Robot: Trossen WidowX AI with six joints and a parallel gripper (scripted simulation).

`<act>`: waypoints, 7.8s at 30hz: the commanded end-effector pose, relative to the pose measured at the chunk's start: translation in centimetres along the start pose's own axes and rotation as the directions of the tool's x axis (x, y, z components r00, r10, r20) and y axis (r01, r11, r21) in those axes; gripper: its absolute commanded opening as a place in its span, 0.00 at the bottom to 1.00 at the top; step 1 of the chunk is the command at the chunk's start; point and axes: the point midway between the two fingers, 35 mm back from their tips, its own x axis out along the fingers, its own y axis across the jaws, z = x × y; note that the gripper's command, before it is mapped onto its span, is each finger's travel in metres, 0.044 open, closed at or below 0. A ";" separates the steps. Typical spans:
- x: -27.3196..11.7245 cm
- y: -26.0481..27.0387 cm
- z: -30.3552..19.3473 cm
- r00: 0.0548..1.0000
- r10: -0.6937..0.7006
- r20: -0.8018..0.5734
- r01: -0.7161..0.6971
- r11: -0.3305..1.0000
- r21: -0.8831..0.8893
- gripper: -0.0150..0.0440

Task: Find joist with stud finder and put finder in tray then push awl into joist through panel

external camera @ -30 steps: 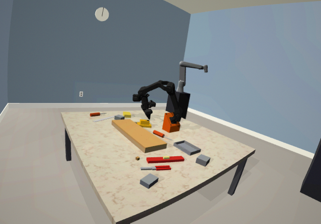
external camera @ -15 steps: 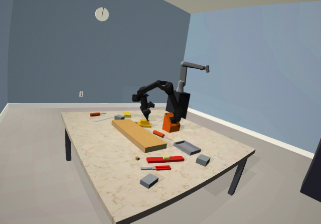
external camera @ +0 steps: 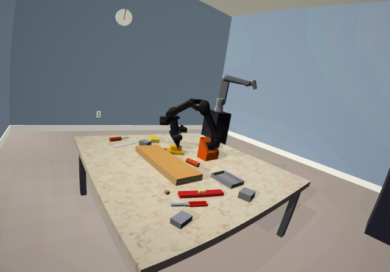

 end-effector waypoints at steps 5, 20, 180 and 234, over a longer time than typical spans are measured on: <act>1.5 -0.1 -0.3 1.000 -0.007 0.003 0.007 1.000 0.006 1.00; 3.6 -0.1 -0.8 1.000 -0.008 0.003 0.008 1.000 0.005 1.00; -10.7 -3.3 -15.5 0.855 -0.107 -0.507 0.100 -0.925 0.365 0.25; -4.9 -6.3 -15.8 0.855 -0.112 -0.506 0.098 -0.924 0.371 0.25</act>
